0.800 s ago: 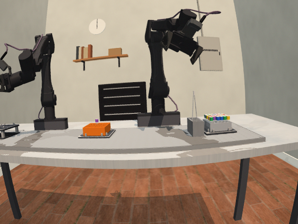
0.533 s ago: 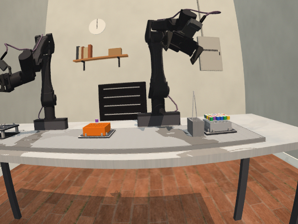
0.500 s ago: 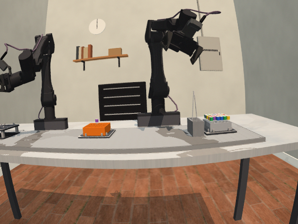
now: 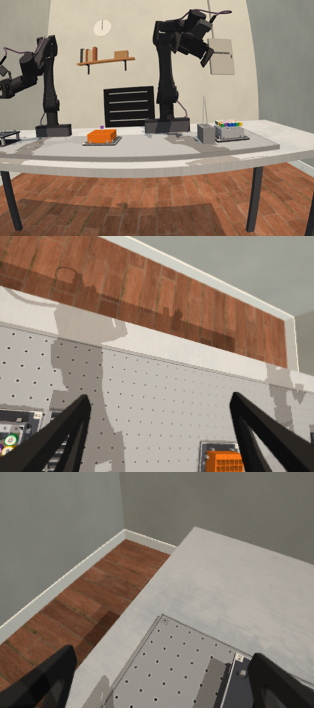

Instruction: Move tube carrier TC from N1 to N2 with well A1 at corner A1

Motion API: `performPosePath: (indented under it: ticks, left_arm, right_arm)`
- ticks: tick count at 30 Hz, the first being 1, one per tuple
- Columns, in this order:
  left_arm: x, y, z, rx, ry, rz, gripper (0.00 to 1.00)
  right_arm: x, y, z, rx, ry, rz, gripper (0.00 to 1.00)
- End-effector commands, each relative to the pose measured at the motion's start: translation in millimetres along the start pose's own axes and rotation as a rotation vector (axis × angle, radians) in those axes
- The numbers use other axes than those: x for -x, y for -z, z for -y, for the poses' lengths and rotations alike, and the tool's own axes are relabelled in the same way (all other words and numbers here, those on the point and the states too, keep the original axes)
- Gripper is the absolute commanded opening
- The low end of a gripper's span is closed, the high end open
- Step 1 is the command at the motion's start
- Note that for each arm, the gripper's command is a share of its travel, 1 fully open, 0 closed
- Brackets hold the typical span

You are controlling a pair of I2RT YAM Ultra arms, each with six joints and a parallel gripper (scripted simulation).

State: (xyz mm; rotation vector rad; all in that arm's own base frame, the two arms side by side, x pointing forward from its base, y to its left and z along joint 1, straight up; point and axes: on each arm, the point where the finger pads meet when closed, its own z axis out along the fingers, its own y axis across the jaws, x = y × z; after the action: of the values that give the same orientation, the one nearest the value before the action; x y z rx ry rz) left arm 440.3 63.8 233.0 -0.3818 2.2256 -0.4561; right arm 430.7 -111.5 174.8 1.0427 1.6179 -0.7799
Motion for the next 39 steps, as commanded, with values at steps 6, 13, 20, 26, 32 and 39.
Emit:
performPosePath:
  ticks: [6, 13, 20, 26, 32, 39]
  left_arm:
    - [-2.3, -43.4, 103.5, -0.124, -0.274, 0.069, 1.0]
    - [-36.3, -65.8, 192.1, -0.243, -0.439, 0.09, 1.0]
    - [-119.6, -66.2, 329.7, -0.452, -0.653, 0.138, 1.0]
    - [-199.9, -38.4, 414.5, -0.618, -0.769, 0.156, 1.0]
    - [-271.1, -1.7, 469.2, -0.754, -0.846, 0.164, 1.0]
    - [-340.3, 41.5, 506.3, -0.88, -0.906, 0.159, 1.0]
  right_arm:
    - [-30.8, -14.0, 40.6, 0.208, 0.167, -0.292, 1.0]
    - [-45.1, -21.7, 69.4, 0.305, 0.235, -0.438, 1.0]
    - [-55.5, -36.6, 103.5, 0.423, 0.307, -0.61, 1.0]
    - [-61.2, -49.1, 126.3, 0.452, 0.329, -0.693, 1.0]
    - [-60.3, -59.9, 139.3, 0.446, 0.324, -0.722, 1.0]
    - [-52.8, -65.2, 141.0, 0.429, 0.306, -0.698, 1.0]
